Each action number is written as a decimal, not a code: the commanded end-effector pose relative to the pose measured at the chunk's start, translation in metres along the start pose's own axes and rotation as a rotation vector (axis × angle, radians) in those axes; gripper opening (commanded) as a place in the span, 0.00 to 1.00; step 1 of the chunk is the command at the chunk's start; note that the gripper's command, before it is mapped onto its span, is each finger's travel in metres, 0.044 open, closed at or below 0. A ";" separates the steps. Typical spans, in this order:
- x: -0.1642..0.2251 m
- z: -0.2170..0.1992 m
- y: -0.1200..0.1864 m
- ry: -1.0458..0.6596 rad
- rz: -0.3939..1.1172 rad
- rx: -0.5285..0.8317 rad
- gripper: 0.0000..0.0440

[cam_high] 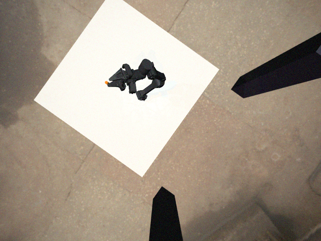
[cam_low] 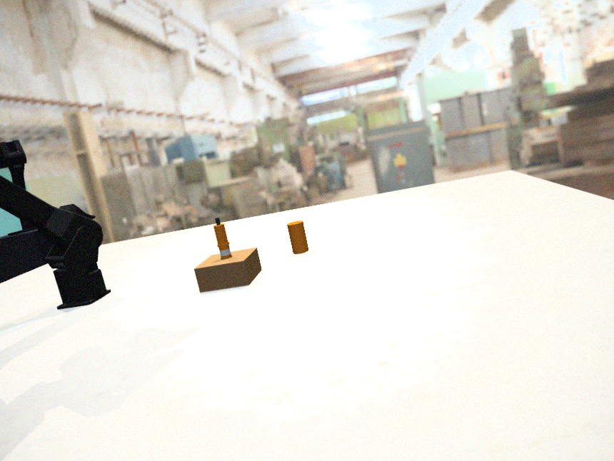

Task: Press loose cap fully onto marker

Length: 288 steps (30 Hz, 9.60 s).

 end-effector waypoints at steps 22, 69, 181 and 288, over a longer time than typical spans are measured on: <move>0.018 0.060 -0.039 -0.104 0.093 -0.315 0.73; 0.054 0.179 -0.096 -0.272 0.369 -0.850 0.75; 0.271 0.382 -0.099 -0.714 1.350 -1.482 0.75; 0.345 0.325 0.049 -0.756 1.458 -1.694 0.12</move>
Point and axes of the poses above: the point midway between the two fingers, 35 mm back from their tips, its own y axis back along the fingers, its own z axis across the jaws, x = y × z, the point moved 8 cm from there along y, back along the fingers, and after that the axes turned 11 degrees about -y, right-handed, at the moved point
